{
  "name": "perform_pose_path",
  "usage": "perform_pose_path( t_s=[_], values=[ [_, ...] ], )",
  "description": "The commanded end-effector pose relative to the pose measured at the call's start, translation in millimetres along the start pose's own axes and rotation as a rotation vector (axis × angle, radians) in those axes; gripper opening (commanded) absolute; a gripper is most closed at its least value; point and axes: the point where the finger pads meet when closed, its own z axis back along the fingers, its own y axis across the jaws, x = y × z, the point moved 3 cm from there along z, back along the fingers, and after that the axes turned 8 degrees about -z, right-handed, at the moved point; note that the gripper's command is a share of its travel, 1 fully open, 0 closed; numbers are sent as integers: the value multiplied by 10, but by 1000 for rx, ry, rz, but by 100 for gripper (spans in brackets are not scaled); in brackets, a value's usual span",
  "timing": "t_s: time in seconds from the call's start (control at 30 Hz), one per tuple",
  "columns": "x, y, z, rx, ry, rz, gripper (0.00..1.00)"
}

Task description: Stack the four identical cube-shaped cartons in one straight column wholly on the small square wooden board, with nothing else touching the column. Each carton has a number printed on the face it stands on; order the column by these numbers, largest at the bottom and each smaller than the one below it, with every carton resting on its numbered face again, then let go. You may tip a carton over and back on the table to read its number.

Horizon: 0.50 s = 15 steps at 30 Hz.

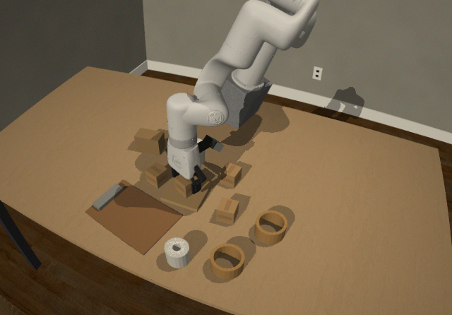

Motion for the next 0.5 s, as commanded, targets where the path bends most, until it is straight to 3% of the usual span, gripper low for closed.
perform_pose_path(
  t_s=[0.0, 0.13, 0.47],
  values=[
    [16, 9, 252, 3, -4, 1, 100],
    [13, 6, 623, 3, -4, 1, 100],
    [13, 6, 630, 3, -4, 1, 100]
  ],
)
